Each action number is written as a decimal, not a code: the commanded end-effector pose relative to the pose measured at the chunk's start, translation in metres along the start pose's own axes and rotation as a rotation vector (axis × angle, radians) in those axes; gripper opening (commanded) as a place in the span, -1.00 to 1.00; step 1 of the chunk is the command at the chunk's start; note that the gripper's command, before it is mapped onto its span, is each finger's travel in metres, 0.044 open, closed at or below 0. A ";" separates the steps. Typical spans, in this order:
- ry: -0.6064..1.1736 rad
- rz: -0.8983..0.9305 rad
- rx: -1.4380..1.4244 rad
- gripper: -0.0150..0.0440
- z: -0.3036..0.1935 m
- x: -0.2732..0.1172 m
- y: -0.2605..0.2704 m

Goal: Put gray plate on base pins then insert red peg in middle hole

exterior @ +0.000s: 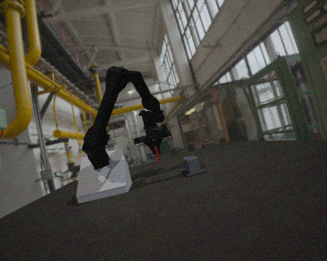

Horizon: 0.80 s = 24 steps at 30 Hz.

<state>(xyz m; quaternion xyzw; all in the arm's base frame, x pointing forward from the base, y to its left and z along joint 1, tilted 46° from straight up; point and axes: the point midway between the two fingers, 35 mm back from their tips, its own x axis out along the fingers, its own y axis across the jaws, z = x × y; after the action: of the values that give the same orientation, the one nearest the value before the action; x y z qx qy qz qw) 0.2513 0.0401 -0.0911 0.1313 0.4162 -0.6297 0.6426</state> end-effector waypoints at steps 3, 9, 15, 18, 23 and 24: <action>0.008 0.010 0.011 -0.49 0.000 -0.024 0.002; 0.001 0.000 0.000 -0.49 0.001 -0.022 0.001; 0.011 0.003 -0.006 -0.49 0.011 -0.024 0.005; 0.016 0.005 -0.008 -0.49 0.017 -0.025 0.007; 0.020 0.009 -0.008 -0.49 0.030 -0.026 0.011; 0.020 0.009 -0.008 -0.49 0.033 -0.027 0.012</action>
<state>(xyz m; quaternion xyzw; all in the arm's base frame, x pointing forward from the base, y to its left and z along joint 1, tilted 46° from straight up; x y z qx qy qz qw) 0.2690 0.0414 -0.0647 0.1329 0.4261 -0.6285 0.6370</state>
